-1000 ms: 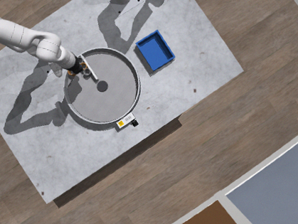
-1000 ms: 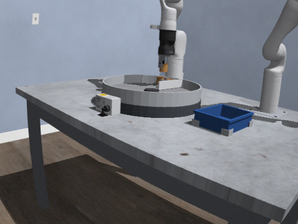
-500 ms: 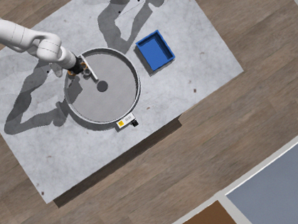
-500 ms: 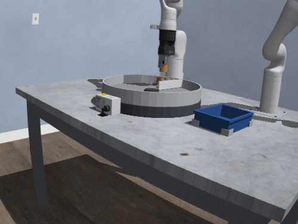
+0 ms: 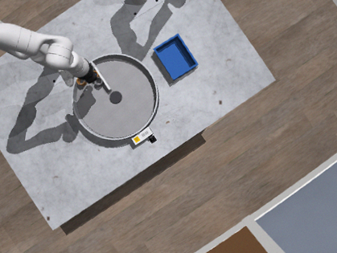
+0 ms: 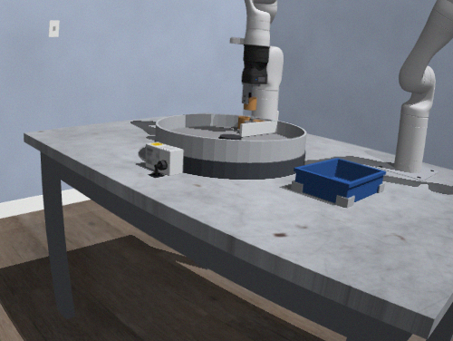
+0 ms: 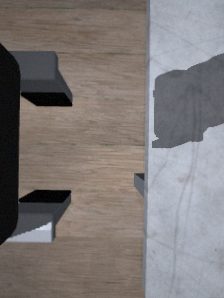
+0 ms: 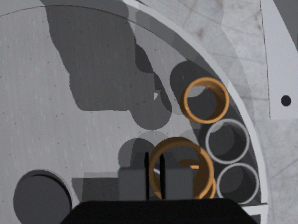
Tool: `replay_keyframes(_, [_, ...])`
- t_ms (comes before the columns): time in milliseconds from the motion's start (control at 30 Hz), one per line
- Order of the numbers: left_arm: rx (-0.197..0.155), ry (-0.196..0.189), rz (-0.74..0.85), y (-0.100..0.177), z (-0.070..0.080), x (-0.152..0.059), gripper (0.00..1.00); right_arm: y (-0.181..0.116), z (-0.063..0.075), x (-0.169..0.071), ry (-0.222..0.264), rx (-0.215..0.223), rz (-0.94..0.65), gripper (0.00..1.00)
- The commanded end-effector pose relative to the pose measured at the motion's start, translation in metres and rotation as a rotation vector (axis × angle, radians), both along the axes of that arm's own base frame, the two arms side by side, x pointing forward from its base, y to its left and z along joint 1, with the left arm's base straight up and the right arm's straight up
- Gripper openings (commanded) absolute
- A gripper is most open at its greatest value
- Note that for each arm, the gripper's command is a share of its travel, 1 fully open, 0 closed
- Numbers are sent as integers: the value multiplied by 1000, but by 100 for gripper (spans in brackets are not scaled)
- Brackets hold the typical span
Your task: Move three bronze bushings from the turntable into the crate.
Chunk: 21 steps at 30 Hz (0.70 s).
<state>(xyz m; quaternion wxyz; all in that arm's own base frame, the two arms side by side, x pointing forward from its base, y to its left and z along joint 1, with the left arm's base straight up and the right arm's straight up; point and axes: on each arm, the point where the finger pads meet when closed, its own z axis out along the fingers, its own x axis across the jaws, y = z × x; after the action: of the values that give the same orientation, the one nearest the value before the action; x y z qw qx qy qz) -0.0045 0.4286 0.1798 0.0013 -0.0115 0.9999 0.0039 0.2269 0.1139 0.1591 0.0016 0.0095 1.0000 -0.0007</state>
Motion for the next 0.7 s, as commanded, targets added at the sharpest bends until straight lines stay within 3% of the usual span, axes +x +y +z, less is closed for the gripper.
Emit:
replay_keyframes(0, [-8, 2, -4, -4, 1, -3, 100, 5, 0, 0, 2, -3, 11, 0])
replay_keyframes(667, [-8, 2, -4, -4, 1, -3, 100, 57, 0, 17, 1, -4, 10, 0])
